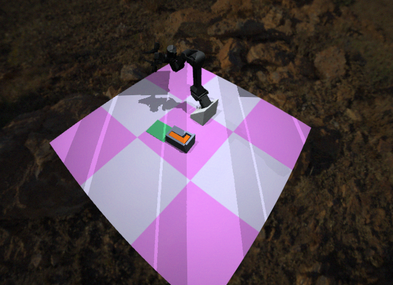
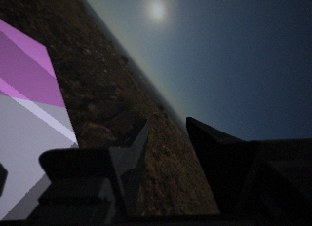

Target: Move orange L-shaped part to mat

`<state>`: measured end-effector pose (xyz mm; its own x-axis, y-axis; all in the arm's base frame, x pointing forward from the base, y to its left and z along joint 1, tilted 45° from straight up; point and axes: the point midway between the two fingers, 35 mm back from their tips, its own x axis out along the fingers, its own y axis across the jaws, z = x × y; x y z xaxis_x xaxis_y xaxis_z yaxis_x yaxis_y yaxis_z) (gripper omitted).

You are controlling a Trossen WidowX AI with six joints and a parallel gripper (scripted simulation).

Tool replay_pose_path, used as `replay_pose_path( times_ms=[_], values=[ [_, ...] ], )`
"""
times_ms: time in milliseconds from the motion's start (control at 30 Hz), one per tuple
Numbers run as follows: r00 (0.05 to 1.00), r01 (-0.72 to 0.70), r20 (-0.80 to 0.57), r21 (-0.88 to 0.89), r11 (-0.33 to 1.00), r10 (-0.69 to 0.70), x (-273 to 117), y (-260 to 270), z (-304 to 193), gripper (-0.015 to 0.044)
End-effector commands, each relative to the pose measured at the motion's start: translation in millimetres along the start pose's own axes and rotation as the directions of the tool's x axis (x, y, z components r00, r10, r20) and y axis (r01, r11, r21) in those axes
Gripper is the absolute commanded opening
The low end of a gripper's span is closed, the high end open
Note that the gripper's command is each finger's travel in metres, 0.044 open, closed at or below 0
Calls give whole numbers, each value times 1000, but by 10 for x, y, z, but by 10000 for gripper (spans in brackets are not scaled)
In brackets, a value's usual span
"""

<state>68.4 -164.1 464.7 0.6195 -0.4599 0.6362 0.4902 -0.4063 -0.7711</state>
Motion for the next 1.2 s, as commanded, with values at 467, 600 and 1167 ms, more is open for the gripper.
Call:
replay_pose_path(
  times_ms=[467,600,1167],
  values=[
    [922,-156,8,923,352,387,852,1811,12,180],
    [860,-193,67,961,199,506,888,2239,310,180],
    [145,-105,286,956,-273,947,-160,3954,2345,180]
  ],
)
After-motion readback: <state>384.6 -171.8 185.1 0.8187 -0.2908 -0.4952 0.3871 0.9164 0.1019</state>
